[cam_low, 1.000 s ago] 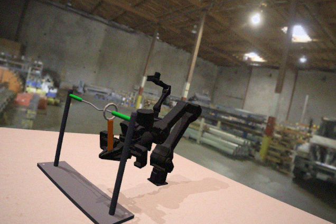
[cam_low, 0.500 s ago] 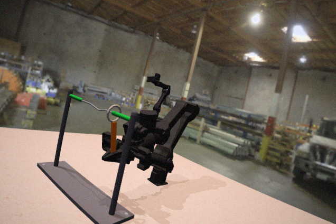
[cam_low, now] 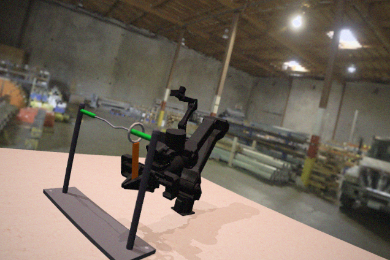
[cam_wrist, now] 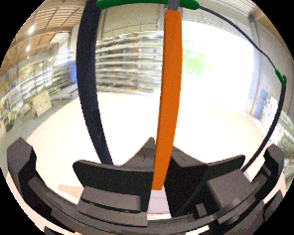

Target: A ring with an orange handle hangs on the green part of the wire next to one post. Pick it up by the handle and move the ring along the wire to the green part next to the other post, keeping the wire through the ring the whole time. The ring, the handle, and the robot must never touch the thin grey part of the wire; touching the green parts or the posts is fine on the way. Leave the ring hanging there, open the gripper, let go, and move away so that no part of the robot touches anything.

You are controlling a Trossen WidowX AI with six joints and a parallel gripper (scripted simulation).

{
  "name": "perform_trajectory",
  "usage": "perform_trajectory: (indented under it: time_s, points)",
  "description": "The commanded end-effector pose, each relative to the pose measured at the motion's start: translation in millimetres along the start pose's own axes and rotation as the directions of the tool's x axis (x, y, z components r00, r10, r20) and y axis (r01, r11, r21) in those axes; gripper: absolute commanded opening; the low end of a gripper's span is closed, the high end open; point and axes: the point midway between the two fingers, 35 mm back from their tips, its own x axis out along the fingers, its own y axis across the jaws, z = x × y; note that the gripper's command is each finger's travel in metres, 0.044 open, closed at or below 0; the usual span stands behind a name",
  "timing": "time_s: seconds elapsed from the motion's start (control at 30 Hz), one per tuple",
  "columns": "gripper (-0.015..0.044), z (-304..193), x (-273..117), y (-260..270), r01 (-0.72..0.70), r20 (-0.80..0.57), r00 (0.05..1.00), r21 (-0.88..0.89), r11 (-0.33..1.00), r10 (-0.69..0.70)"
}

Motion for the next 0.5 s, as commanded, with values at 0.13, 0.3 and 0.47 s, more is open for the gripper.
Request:
perform_trajectory:
  time_s: [0.13, 0.3, 0.47]
  points:
    - [-0.015, -9.4, 2.7, 0.0, 0.004, -0.002, 1.0, 0.003, 1.0, -0.004]
    - [-0.015, -13.3, 3.4, -0.1, 0.004, -0.002, 1.0, 0.003, 1.0, -0.004]
    - [-0.015, -13.3, 3.4, -0.1, 0.004, -0.002, 1.0, 0.003, 1.0, -0.004]
